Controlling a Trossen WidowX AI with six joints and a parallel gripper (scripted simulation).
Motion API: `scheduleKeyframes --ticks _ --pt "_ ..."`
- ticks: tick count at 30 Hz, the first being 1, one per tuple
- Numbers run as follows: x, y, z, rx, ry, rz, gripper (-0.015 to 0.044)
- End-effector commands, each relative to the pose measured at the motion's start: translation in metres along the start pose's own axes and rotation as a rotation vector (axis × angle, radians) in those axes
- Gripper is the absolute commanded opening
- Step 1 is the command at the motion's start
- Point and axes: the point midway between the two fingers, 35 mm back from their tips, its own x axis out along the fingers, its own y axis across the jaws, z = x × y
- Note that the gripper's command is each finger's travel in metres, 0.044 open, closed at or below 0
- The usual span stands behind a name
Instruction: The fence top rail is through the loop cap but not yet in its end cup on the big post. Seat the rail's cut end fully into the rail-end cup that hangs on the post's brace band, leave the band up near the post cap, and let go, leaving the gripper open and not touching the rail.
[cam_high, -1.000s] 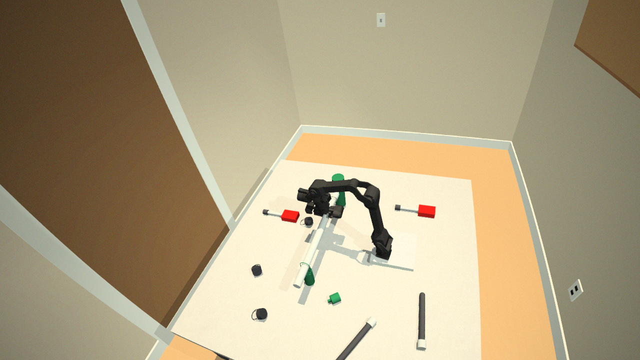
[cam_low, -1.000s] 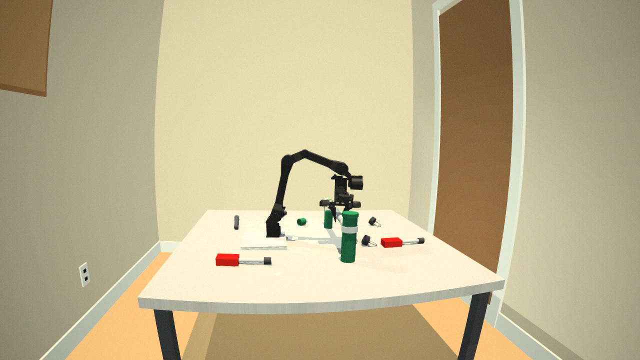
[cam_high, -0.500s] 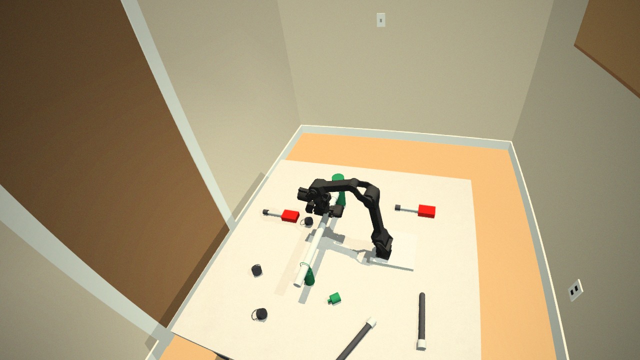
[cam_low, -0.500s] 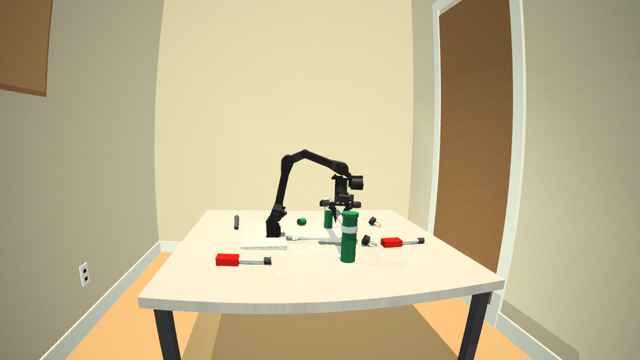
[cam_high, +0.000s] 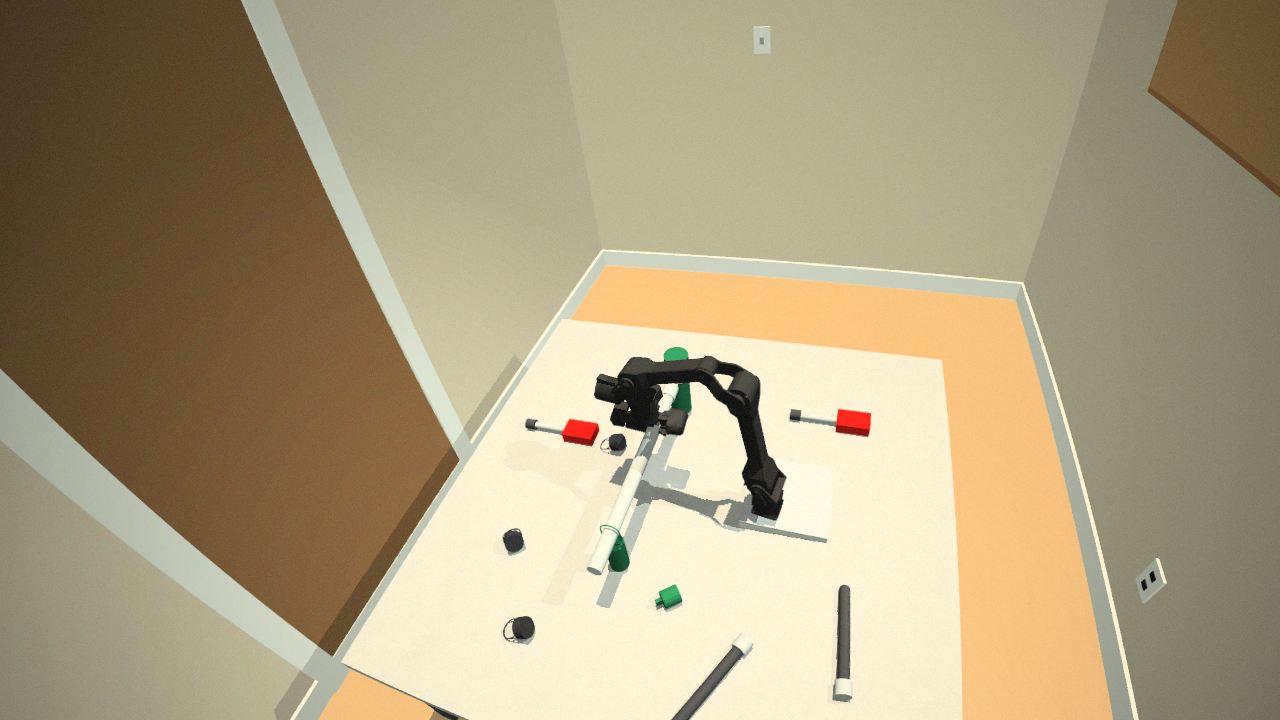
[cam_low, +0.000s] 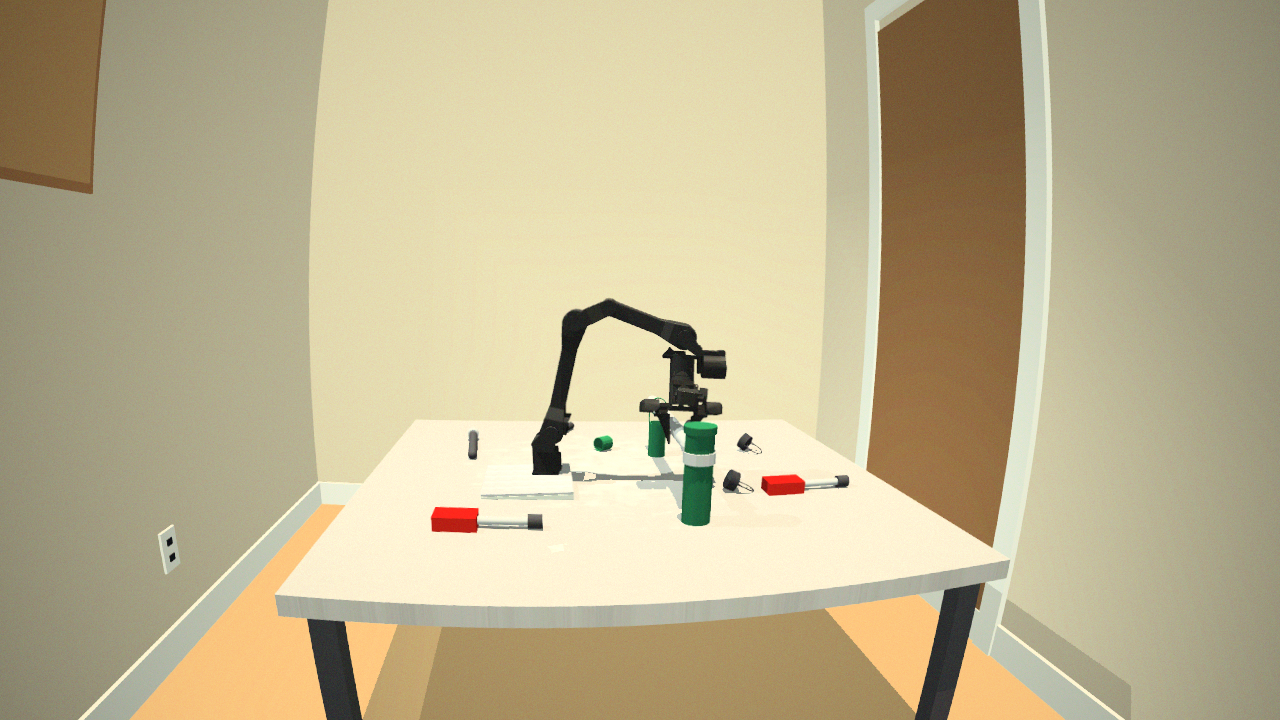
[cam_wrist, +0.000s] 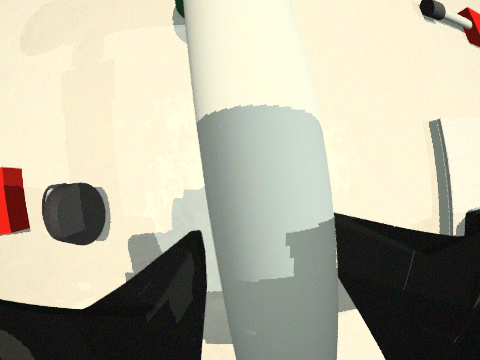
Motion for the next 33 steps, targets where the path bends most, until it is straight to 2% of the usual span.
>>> scheduleKeyframes --ticks 1,6,11,16,22,33 --pt "-0.004 0.000 -0.002 0.001 0.000 0.000 0.0315" --pt "-0.023 0.000 -0.014 0.001 0.002 0.000 0.0440" --pt "-0.045 -0.002 -0.026 0.001 0.003 0.000 0.0440" --pt "-0.049 -0.002 -0.026 -0.012 -0.002 0.001 0.0440" --pt "-0.083 -0.003 -0.027 -0.052 -0.006 0.009 0.0440" --pt "-0.084 -0.004 -0.027 -0.054 -0.006 0.009 0.0440"
